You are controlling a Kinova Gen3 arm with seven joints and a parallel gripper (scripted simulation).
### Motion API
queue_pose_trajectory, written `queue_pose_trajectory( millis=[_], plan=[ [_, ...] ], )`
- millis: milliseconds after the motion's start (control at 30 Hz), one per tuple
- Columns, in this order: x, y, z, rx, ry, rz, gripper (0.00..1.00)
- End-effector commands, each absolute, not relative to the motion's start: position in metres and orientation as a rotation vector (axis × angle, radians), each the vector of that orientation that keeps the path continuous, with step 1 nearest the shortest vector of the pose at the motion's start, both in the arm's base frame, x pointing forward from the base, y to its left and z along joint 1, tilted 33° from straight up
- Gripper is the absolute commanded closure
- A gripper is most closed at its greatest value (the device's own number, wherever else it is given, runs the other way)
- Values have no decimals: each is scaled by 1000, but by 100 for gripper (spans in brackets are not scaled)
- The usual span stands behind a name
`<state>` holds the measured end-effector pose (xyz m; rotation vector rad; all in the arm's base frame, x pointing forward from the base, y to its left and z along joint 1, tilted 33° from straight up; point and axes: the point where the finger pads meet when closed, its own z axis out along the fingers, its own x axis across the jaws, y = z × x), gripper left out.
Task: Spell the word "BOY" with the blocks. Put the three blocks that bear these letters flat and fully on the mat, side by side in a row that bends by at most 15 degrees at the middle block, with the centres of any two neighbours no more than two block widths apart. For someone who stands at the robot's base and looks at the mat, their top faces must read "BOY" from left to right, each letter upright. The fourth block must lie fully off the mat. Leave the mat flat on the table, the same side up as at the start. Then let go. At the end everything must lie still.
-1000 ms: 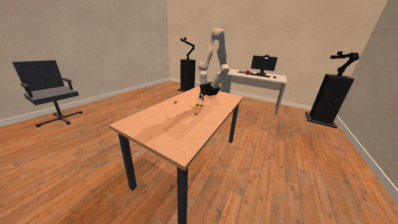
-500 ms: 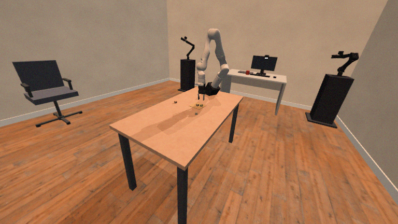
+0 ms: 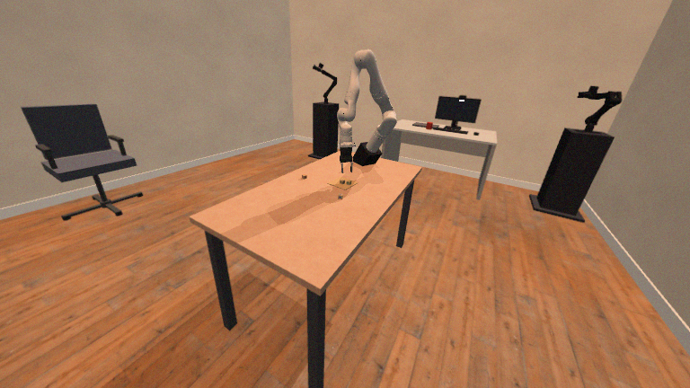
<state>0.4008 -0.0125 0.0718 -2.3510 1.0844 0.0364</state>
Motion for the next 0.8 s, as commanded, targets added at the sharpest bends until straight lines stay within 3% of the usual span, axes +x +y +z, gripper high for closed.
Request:
queue_pose_trajectory(
  millis=[0, 767],
  plan=[
    [402, -19, 71, -2371, 1013, -2, 0],
    [409, -35, 71, -2538, 516, -239, 0]
  ],
)
